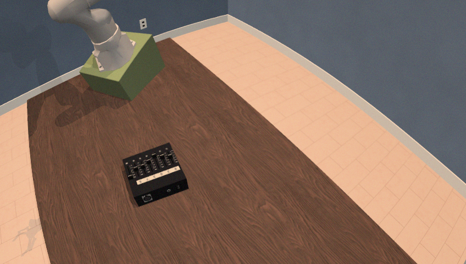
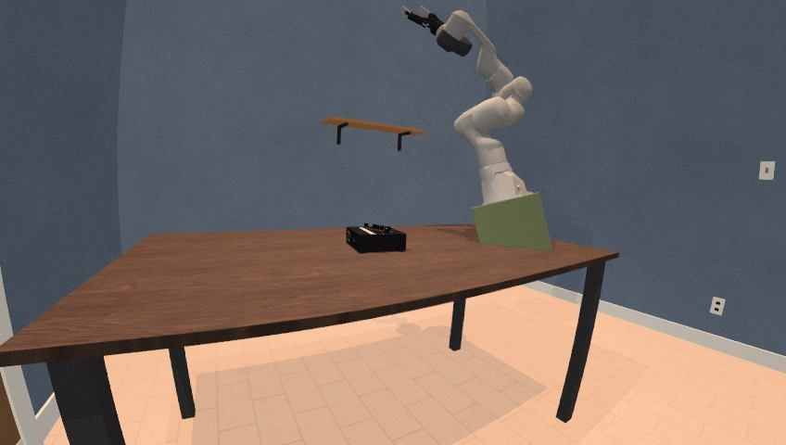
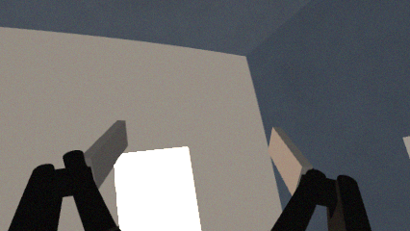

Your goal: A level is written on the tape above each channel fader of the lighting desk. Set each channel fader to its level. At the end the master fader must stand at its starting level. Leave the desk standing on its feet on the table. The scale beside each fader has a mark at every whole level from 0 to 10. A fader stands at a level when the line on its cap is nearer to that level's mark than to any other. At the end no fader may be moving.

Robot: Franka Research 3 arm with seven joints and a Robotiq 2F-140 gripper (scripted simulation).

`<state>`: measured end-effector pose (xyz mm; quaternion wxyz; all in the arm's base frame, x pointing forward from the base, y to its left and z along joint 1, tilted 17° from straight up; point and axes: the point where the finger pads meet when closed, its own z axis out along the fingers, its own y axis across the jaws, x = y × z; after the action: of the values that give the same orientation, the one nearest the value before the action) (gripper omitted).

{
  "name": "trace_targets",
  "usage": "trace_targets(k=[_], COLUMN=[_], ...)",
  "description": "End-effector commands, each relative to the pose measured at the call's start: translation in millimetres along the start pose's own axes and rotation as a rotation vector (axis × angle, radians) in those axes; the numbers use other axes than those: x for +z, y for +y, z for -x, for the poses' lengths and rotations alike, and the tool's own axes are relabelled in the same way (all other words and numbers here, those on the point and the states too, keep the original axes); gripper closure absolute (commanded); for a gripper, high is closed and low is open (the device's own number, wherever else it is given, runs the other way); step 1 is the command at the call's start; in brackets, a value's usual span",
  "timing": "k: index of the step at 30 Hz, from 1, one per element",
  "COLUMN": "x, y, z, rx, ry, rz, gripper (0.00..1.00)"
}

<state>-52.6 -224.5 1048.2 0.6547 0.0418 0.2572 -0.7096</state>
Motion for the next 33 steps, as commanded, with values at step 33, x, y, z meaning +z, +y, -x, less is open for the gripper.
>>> trace_targets(k=[33], x=[26.8], y=[163.4], z=[51.3], rx=[-0.267], ry=[-0.120], rz=[0.285], gripper=[0.00])
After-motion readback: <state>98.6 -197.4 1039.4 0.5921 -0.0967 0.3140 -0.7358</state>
